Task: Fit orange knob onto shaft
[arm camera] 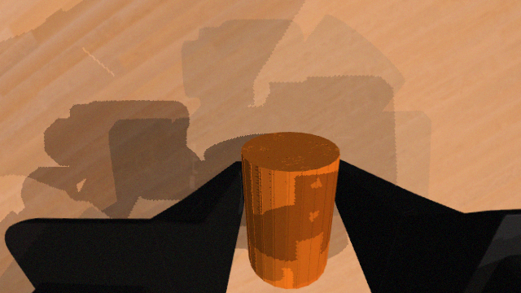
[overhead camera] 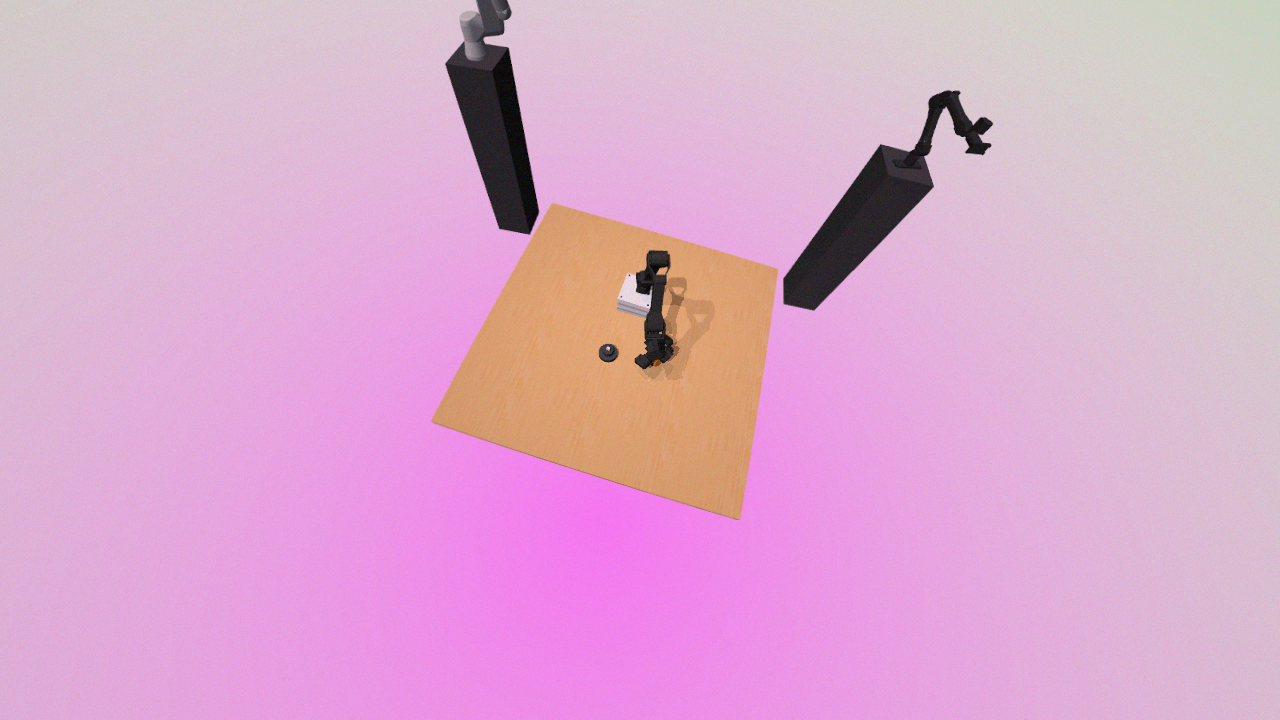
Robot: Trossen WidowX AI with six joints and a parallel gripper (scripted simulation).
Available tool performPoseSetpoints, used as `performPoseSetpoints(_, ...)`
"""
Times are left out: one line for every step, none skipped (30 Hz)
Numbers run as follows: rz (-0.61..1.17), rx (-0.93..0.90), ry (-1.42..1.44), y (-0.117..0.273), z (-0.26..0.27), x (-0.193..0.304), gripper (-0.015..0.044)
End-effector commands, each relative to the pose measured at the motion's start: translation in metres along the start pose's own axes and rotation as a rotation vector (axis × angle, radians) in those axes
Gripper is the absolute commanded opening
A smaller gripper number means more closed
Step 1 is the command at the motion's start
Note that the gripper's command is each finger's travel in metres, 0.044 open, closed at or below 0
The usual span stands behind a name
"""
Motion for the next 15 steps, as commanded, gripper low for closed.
performPoseSetpoints(-0.068,0.005,0.005,0.004,0.000,0.004,0.0179)
performPoseSetpoints(-0.084,0.005,0.005,0.004,0.000,0.005,0.0179)
performPoseSetpoints(-0.099,0.006,0.005,0.005,0.000,0.006,0.0179)
performPoseSetpoints(-0.115,0.007,0.005,0.005,0.000,0.007,0.0179)
performPoseSetpoints(-0.130,0.007,0.005,0.006,0.000,0.008,0.0179)
performPoseSetpoints(-0.145,0.008,0.005,0.006,0.000,0.009,0.0179)
performPoseSetpoints(-0.161,0.009,0.005,0.007,0.000,0.010,0.0179)
performPoseSetpoints(-0.176,0.009,0.005,0.008,0.000,0.011,0.0179)
performPoseSetpoints(-0.191,0.010,0.005,0.008,0.000,0.012,0.0179)
performPoseSetpoints(-0.206,0.010,0.005,0.008,0.000,0.013,0.0179)
performPoseSetpoints(-0.221,0.011,0.005,0.009,0.000,0.014,0.0179)
performPoseSetpoints(-0.236,0.012,0.005,0.009,0.001,0.016,0.0179)
performPoseSetpoints(-0.251,0.012,0.005,0.010,0.001,0.017,0.0179)
performPoseSetpoints(-0.266,0.013,0.005,0.010,0.001,0.018,0.0179)
performPoseSetpoints(-0.281,0.013,0.005,0.011,0.001,0.019,0.0179)
Point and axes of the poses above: the point midway between the two fingers, 35 mm back from their tips, its own y axis back along the fingers, its own z axis across the jaws, x = y × z, the point moved 1 cm from there along y, back along the fingers, and after that the axes turned 2 degrees about y, right-handed, at the moved point
